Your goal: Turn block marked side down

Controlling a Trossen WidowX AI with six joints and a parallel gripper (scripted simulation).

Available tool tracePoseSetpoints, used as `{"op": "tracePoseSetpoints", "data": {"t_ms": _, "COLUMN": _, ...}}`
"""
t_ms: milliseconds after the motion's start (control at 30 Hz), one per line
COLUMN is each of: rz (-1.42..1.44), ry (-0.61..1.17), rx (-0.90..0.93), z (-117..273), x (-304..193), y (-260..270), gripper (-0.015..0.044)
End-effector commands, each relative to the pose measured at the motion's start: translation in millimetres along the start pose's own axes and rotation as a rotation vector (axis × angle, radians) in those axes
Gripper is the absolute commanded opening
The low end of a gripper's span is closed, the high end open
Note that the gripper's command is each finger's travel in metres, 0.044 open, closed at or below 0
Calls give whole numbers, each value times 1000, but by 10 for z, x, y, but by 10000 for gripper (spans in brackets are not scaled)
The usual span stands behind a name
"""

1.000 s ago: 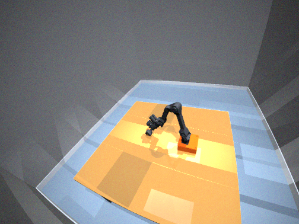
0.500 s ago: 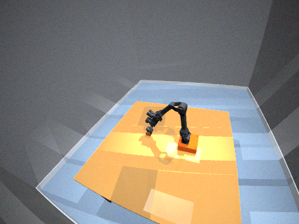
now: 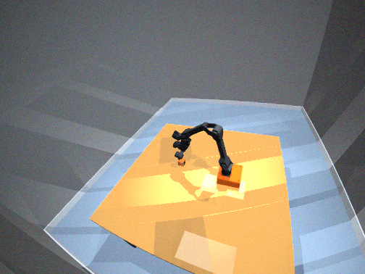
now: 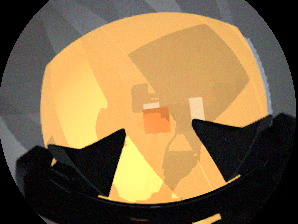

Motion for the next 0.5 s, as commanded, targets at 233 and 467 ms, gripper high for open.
{"op": "tracePoseSetpoints", "data": {"t_ms": 233, "rz": 3, "ry": 304, "rx": 65, "z": 59, "x": 480, "y": -101, "gripper": 440}}
{"op": "tracePoseSetpoints", "data": {"t_ms": 467, "rz": 3, "ry": 304, "rx": 65, "z": 37, "x": 455, "y": -90, "gripper": 440}}
Point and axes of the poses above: the point midway between the two fingers, 35 mm back from their tips, its own z axis back along the fingers, its own y axis across the jaws, x = y × z, the point moved 10 cm from there along z, back along the fingers, and after that the axes turned 14 degrees about z, right-handed, at the moved point
